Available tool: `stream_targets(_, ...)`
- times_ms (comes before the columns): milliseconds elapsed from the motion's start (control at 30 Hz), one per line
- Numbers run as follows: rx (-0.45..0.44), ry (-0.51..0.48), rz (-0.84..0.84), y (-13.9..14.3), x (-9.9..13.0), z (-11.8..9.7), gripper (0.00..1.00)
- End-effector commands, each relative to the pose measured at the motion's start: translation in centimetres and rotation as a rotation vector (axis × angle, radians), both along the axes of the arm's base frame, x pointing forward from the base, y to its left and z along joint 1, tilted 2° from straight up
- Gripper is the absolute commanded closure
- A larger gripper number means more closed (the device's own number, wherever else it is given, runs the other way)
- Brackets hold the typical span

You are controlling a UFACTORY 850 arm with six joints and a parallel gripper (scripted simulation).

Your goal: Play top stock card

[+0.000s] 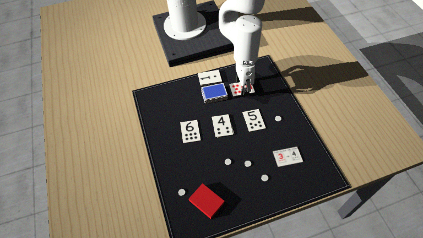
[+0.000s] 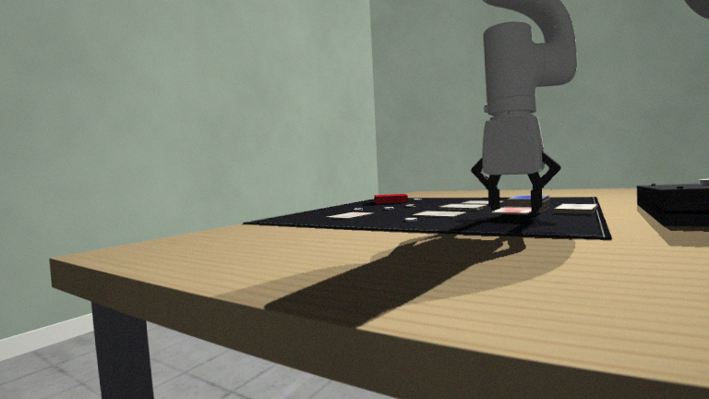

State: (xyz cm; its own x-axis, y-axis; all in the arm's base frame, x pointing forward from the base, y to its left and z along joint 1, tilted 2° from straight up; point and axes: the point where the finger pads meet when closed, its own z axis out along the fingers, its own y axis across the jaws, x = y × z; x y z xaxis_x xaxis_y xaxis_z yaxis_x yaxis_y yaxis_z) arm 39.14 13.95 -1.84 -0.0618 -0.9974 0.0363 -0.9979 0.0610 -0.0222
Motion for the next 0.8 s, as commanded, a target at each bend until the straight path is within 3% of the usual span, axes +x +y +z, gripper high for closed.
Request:
stream_targets(0,-0.001,0.002,0.0,0.2,0.5,1.1,0.39)
stream_targets(767,-0.001,0.002,0.0,0.3,0.5,3.0,0.39)
